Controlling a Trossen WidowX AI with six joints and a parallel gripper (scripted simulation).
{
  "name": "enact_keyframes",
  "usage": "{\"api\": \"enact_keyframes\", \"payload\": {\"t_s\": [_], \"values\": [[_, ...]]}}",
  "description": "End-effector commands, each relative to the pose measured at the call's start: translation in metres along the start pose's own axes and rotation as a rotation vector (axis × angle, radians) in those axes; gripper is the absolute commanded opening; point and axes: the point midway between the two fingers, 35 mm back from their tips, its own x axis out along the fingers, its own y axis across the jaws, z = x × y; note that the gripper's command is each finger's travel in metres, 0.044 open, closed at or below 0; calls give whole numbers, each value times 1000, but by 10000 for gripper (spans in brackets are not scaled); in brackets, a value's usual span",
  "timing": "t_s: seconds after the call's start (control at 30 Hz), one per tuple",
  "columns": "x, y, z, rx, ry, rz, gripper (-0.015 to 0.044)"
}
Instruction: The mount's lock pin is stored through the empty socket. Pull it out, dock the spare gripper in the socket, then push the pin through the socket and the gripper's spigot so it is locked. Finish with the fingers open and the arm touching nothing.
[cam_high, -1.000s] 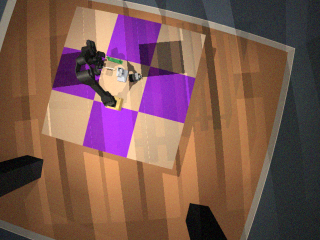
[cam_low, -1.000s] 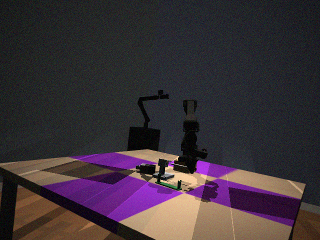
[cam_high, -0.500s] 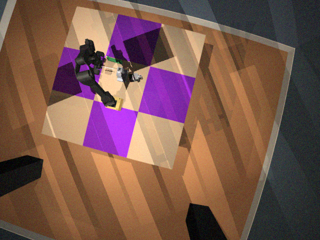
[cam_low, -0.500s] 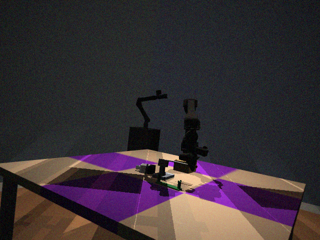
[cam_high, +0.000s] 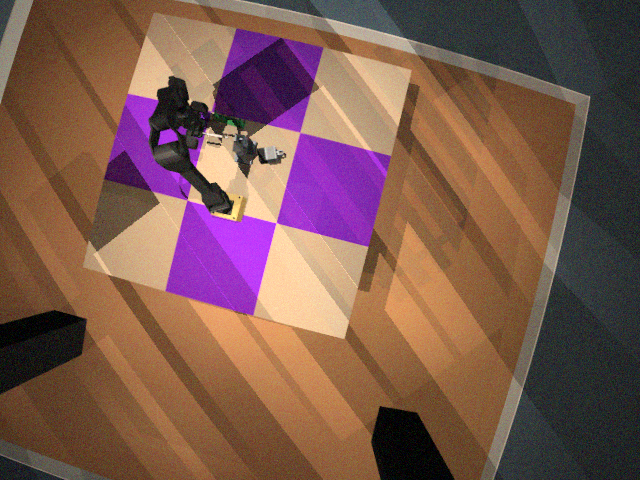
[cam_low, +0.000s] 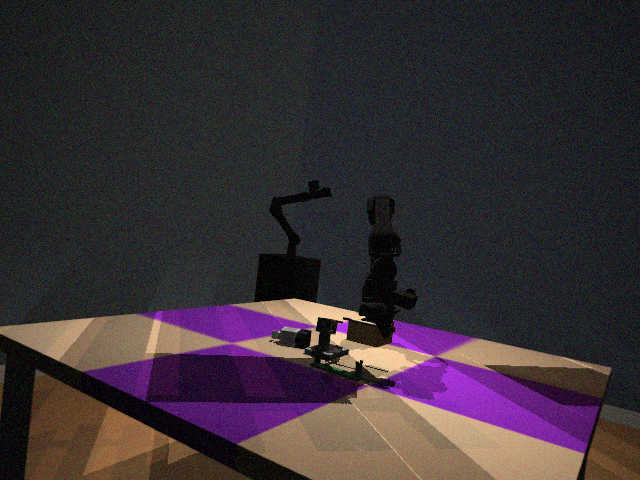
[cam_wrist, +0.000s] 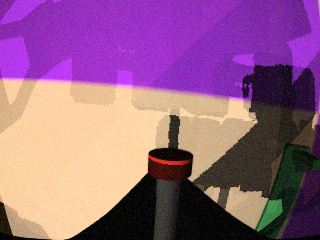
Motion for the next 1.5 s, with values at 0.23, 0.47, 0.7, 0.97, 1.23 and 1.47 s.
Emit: {"api": "enact_keyframes", "payload": {"t_s": [0.23, 0.47, 0.7, 0.97, 1.23, 1.47], "values": [[-6, -25, 9, 23, -3, -5, 0], [-10, -46, 16, 39, -5, -10, 0], [-13, -66, 22, 56, -7, -15, 0], [-16, -89, 28, 75, -10, -21, 0], [-17, -111, 32, 94, -12, -26, 0], [-17, -126, 35, 109, -13, -31, 0]]}}
